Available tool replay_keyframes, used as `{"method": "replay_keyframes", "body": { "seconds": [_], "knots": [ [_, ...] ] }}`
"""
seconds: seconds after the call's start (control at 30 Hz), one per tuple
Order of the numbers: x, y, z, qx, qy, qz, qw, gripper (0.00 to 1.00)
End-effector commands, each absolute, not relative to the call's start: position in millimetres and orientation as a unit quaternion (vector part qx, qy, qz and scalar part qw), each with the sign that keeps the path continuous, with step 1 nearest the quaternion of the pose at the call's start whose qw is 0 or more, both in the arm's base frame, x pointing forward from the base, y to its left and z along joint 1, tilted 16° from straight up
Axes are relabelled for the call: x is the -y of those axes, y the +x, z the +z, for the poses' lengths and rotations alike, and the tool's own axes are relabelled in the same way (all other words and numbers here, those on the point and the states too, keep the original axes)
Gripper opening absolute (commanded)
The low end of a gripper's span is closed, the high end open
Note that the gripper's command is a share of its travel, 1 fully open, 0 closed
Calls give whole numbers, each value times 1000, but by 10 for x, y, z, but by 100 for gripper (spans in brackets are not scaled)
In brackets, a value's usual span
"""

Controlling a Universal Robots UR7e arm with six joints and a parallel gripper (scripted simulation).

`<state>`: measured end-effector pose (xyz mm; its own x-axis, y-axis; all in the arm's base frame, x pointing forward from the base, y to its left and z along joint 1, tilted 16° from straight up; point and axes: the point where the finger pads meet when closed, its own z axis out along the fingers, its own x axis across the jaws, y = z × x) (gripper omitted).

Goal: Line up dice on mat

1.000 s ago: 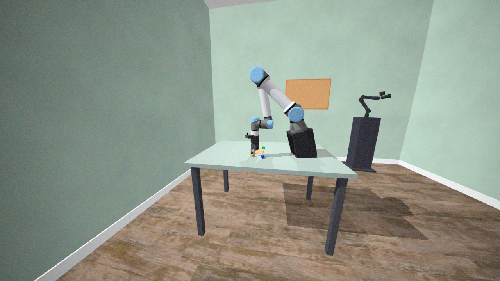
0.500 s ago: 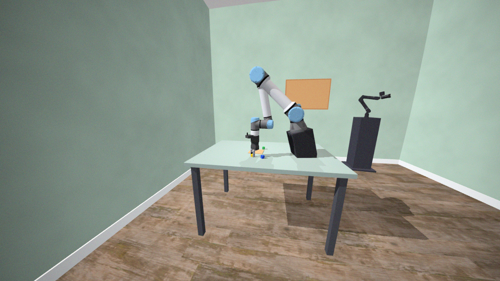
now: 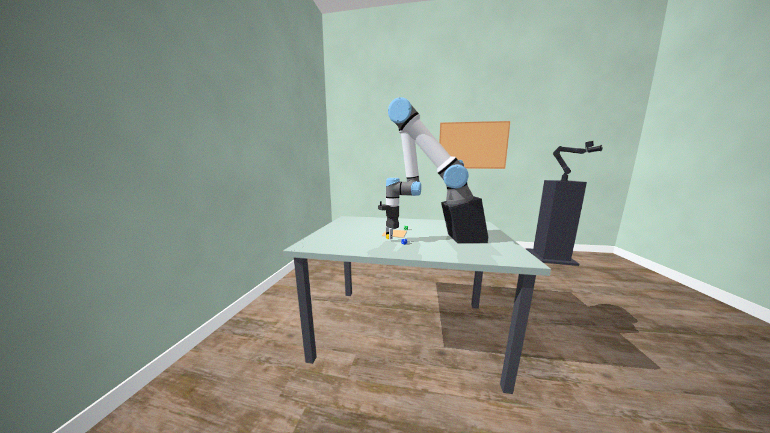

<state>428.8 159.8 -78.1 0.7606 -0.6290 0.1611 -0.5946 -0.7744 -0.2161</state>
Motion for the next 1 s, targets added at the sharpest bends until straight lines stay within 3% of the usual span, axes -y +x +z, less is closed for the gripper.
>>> {"method": "replay_keyframes", "body": {
  "seconds": [0.0, 0.97],
  "knots": [
    [-1593, 4268, -697, -327, -935, -113, 76, 49],
    [-1543, 4078, 2, -327, -935, -113, 76, 49]
  ]
}}
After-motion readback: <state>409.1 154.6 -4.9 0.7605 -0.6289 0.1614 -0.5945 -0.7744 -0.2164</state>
